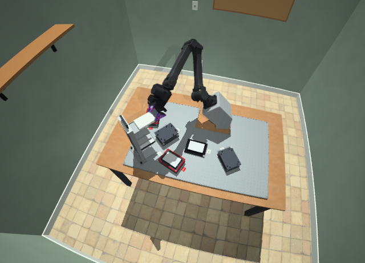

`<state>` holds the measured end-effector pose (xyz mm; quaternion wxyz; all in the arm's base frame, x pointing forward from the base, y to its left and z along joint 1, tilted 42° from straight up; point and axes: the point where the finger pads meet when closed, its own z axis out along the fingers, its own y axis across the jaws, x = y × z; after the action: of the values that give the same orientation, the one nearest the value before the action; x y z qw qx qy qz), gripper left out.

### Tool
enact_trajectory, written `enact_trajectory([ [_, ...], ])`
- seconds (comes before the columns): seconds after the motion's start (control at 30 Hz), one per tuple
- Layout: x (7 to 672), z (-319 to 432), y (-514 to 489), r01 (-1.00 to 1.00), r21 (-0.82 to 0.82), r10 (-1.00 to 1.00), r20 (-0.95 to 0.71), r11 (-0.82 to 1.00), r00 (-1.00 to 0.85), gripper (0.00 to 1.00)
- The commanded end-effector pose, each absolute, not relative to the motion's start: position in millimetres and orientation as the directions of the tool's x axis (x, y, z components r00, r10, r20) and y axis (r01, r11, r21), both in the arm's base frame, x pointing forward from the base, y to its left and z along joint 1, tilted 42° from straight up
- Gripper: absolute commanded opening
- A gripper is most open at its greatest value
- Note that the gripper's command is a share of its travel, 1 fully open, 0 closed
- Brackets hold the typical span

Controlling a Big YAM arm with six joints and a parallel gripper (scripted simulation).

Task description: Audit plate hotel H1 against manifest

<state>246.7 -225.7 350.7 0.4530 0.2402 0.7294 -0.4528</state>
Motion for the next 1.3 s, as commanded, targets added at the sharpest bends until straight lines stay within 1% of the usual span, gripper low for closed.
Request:
enact_trajectory([
  [0.0,251,392,-230,0.788,-0.413,-0.095,-0.903,0.458,-0.418,0.86],
  [0.87,260,394,-243,0.790,-0.411,-0.095,-0.905,0.456,-0.416,0.86],
  [0.97,260,391,-244,0.789,-0.411,-0.090,-0.904,0.457,-0.419,0.86],
  [1.0,259,379,-240,0.776,-0.420,-0.085,-0.897,0.470,-0.434,0.86],
  [1.27,259,378,-239,0.776,-0.420,-0.085,-0.897,0.470,-0.434,0.86],
])
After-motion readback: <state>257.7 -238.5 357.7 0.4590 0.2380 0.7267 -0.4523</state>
